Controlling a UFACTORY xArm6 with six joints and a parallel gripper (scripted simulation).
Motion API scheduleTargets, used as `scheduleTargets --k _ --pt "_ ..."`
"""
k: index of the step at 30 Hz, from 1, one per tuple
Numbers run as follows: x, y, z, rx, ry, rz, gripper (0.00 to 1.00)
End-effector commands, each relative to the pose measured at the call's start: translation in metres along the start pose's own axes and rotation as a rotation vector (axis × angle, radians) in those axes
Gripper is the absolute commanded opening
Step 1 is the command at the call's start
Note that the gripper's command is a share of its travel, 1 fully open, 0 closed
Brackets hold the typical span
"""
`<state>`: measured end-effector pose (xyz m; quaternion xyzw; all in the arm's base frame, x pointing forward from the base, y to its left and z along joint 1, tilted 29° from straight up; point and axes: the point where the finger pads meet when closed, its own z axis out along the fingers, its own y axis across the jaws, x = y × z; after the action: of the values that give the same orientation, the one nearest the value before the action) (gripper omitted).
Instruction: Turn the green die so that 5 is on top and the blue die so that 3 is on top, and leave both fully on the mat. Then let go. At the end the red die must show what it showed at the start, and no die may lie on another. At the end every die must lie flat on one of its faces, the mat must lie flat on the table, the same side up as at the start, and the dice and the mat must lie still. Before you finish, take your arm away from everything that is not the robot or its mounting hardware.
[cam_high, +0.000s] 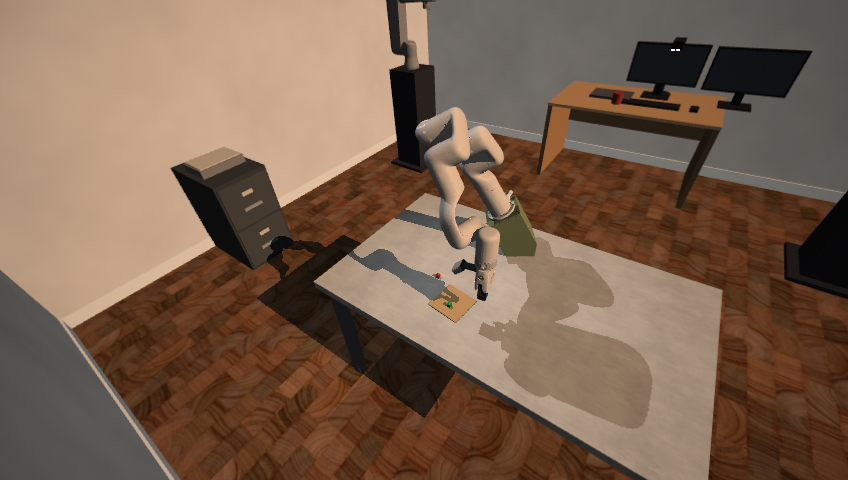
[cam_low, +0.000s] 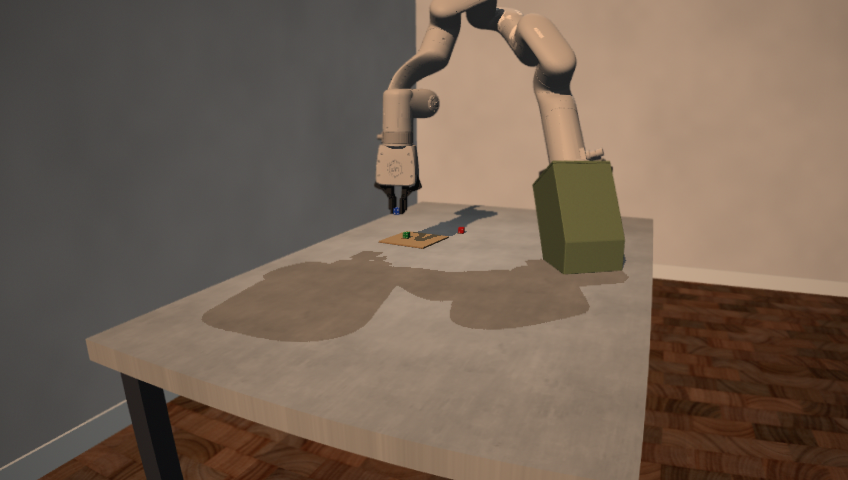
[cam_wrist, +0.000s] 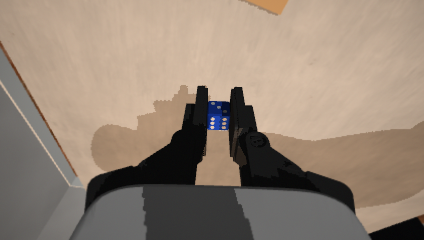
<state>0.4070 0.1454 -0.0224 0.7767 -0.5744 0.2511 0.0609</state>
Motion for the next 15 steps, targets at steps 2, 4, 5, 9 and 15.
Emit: scheduleTargets --k 2,4,5,9,15 --pt "-0.0011 -0.0042 -0.0006 -0.015 -0.007 -0.190 0.11" --pt "-0.0015 -0.0054 -0.0004 -0.015 -0.008 -0.272 0.11" --pt "-0.0016 -0.0059 -0.0004 -0.014 -0.008 -0.303 0.11" --pt "-0.0022 -0.0078 -0.0001 -0.014 -0.009 -0.433 0.11" --pt "-0.0029 -0.0101 0.0003 -0.013 -0.010 -0.590 0.11"
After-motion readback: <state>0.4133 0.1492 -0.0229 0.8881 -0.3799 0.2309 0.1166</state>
